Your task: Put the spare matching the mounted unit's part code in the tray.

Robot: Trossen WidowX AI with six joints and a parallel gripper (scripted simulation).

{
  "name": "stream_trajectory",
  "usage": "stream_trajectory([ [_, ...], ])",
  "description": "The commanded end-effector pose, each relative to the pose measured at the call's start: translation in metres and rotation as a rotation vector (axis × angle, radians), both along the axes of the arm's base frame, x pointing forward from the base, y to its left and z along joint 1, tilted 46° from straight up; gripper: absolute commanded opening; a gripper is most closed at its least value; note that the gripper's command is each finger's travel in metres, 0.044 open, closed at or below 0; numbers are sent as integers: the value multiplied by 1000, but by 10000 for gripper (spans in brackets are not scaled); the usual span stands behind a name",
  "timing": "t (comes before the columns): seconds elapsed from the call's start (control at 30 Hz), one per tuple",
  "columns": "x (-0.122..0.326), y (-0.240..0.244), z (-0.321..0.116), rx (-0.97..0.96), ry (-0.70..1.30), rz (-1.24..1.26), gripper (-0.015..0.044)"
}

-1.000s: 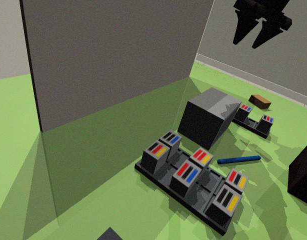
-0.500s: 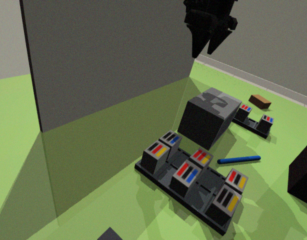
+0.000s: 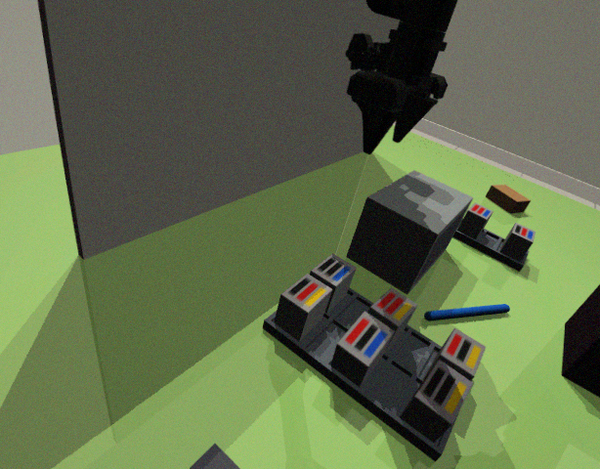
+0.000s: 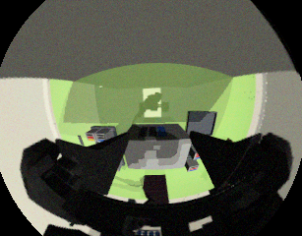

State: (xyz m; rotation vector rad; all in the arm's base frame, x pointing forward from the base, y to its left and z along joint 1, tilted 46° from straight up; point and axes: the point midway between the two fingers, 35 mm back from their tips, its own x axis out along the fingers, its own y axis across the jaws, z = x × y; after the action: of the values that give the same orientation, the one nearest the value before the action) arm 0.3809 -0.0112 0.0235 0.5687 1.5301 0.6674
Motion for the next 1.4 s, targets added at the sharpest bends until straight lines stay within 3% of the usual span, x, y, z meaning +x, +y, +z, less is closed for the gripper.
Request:
stream_trajectory([
  [0.0, 1, 1, 1, 3, -5, -6, 440],
  [0.2, 0, 8, 10, 6, -67, 56, 440],
  [0.37, -19, 64, 68, 39, -522, 514, 440],
  [0.73, -69, 129, 132, 109, -1122, 1109, 440],
  [1.23, -71, 130, 133, 112, -1139, 1125, 440],
  [1.37, -71, 144, 118, 111, -1139, 1125, 335],
])
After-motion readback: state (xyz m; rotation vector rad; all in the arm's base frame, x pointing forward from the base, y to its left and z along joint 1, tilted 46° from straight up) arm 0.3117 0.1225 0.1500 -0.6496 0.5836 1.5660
